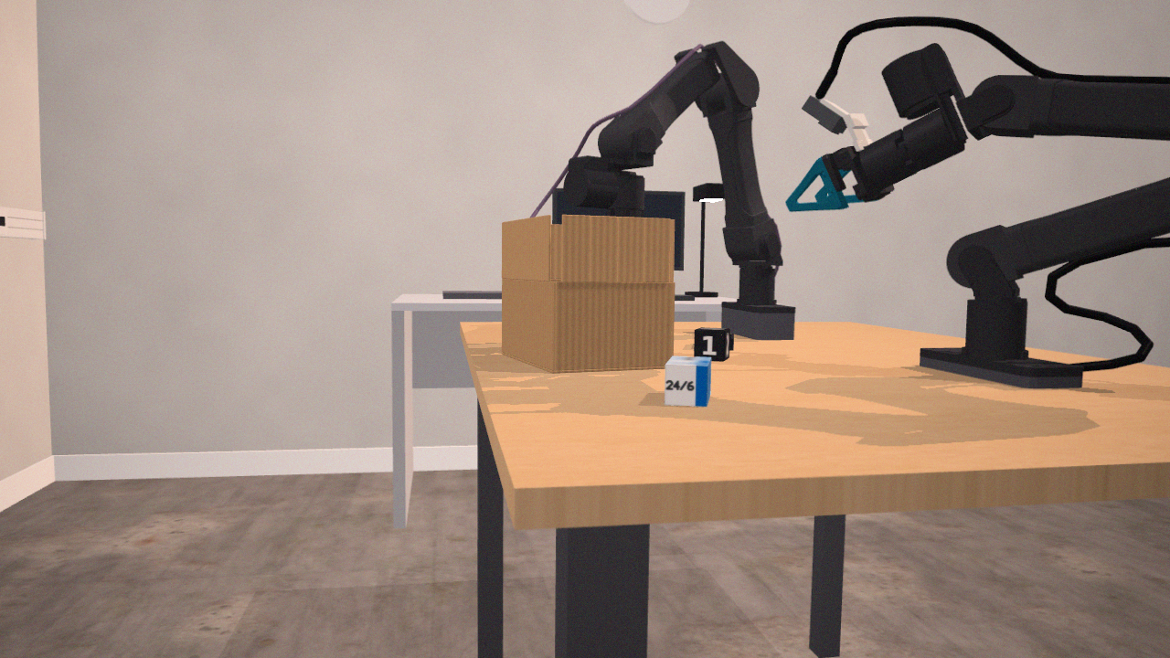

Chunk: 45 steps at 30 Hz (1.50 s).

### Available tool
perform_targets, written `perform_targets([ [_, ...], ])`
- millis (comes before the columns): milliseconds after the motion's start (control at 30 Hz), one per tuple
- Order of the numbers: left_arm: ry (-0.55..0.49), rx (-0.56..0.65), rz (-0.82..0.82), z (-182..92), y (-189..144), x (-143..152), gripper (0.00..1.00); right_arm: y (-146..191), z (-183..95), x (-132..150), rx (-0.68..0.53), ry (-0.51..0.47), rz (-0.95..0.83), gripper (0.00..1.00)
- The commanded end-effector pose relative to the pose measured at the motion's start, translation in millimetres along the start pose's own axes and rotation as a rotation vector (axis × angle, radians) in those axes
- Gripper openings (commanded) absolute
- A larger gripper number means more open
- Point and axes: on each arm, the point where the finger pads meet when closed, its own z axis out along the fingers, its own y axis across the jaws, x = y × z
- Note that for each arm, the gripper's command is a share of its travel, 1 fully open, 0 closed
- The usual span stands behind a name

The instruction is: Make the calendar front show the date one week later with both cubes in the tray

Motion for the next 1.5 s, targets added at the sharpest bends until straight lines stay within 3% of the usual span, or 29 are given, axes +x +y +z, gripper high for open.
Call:
perform_targets([
  [0, -0.044, 0.011, 0.01, -3.7, -3.0, -10.5, 1.0, -1.5, 11.7, 5.1, 0.005, 0.006, 0.002, 0.64],
  [633, -0.044, 0.011, 0.01, -3.7, -3.0, -10.5, 1.0, -2.0, 37.1, 5.4, 0.005, 0.006, 0.0, 0.64],
  [1000, -0.044, 0.011, 0.01, -3.7, -3.0, -10.5, 1.0, -4.3, 37.0, 6.8, 0.014, 0.012, 0.0, 0.64],
  [1033, -0.044, 0.011, 0.01, -3.7, -3.0, -10.5, 1.0, -4.4, 37.0, 6.9, 0.015, 0.012, 0.0, 0.56],
  [1467, -0.044, 0.011, 0.01, -3.7, -3.0, -10.5, 1.0, -2.3, 34.7, 2.8, 0.01, 0.009, 0.001, 0.4],
])
